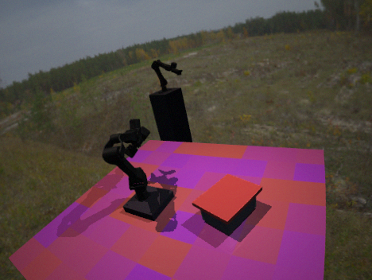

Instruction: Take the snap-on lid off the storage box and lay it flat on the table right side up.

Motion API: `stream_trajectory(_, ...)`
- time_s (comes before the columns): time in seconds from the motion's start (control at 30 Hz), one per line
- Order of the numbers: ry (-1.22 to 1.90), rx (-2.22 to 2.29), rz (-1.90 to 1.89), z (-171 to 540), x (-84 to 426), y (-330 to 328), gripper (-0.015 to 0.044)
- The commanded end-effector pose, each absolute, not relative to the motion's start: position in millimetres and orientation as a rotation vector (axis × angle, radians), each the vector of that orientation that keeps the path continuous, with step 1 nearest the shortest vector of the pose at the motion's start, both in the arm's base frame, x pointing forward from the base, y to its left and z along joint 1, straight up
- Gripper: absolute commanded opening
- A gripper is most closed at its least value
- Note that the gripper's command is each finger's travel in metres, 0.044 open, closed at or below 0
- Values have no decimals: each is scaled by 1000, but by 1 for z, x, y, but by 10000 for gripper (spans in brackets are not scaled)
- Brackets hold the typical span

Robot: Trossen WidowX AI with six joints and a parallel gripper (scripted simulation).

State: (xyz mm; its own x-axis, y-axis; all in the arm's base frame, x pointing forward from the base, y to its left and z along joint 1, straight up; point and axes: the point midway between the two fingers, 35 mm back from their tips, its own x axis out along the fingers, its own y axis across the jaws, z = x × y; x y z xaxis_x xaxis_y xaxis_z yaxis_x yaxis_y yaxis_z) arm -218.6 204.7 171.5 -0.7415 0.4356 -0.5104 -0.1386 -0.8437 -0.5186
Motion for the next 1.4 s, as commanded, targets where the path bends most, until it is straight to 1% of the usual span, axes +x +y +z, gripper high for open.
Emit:
stream_trajectory(0.0, -188, -860, 2333, 175, -175, 247, 235)
stream_trajectory(0.27, 491, -557, 1760, 171, -79, 295, 235)
stream_trajectory(0.33, 543, -517, 1696, 171, -68, 298, 235)
stream_trajectory(0.47, 783, -253, 1311, 170, -5, 308, 235)
stream_trajectory(0.6, 902, -19, 999, 170, 46, 306, 235)
stream_trajectory(0.67, 916, 30, 934, 169, 58, 304, 235)
stream_trajectory(0.8, 961, 318, 578, 169, 116, 287, 235)
stream_trajectory(0.93, 941, 620, 237, 171, 166, 262, 235)
stream_trajectory(1.0, 929, 685, 170, 171, 175, 257, 235)
stream_trajectory(1.13, 803, 1050, -192, 176, 220, 221, 235)
stream_trajectory(1.37, 556, 1436, -536, 183, 261, 173, 235)
